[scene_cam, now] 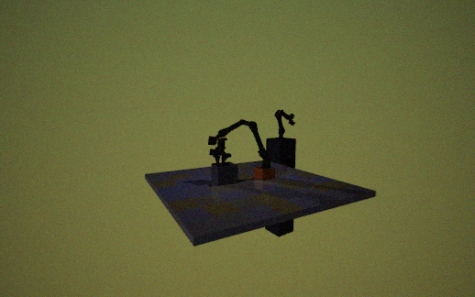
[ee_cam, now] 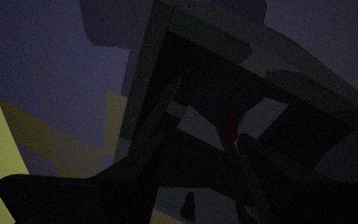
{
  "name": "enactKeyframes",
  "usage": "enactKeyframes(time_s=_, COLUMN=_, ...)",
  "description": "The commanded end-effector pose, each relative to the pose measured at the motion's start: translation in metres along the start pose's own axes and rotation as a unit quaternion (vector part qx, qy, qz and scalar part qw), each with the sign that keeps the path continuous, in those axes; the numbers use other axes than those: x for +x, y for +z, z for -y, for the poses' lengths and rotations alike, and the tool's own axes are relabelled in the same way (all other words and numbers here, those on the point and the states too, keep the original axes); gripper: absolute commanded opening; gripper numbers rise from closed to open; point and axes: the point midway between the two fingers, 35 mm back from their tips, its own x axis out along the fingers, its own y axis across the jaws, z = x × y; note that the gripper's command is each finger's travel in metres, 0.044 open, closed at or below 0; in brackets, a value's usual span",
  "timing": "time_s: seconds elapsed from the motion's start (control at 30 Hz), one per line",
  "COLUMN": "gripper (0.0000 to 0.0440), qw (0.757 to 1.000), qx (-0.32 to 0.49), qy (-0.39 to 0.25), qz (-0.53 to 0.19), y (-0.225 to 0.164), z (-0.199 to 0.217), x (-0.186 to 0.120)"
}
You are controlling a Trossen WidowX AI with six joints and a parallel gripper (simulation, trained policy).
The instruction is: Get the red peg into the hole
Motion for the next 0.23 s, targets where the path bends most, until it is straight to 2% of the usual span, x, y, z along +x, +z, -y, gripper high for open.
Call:
enactKeyframes(time_s=0.0, gripper=0.0233, qw=1.000, qx=-0.003, qy=0.023, qz=0.002, y=0.006, z=-0.008, x=-0.013)
enactKeyframes(time_s=0.2, gripper=0.0237, qw=0.998, qx=-0.007, qy=0.057, qz=0.010, y=0.015, z=-0.019, x=-0.033)
